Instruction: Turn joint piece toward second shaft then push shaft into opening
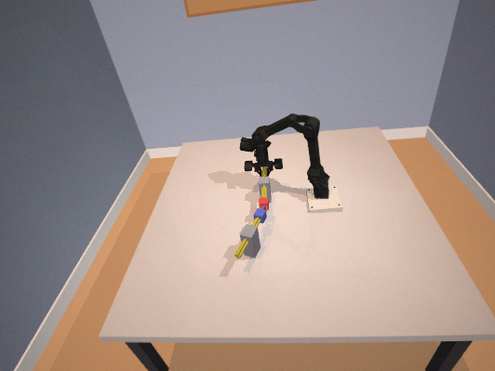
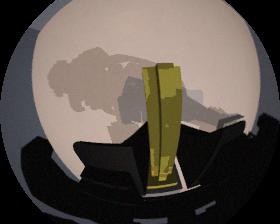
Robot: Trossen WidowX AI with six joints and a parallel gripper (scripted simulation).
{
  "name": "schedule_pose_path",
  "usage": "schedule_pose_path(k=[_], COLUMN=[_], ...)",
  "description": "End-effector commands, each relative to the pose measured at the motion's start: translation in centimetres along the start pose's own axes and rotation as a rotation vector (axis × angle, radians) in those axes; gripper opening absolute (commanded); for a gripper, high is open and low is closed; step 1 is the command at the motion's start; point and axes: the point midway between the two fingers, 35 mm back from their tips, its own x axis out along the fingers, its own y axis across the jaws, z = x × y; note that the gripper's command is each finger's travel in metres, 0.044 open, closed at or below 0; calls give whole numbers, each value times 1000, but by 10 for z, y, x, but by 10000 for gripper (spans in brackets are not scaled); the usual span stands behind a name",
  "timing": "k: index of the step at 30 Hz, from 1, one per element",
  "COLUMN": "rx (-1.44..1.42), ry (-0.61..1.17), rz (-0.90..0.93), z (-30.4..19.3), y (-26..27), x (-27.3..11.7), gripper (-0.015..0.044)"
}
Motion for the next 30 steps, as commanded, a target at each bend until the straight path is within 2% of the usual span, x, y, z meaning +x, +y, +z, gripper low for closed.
schedule_pose_path(k=[1,2,7,21,30], rx=[-1,-1,-1,-1,-1], ry=[1,1,1,1,1], rz=[0,0,0,0,0], z=[0,0,0,0,0], y=[0,0,0,0,0], x=[0,0,0,0,0], gripper=[53,67,67,434,440])
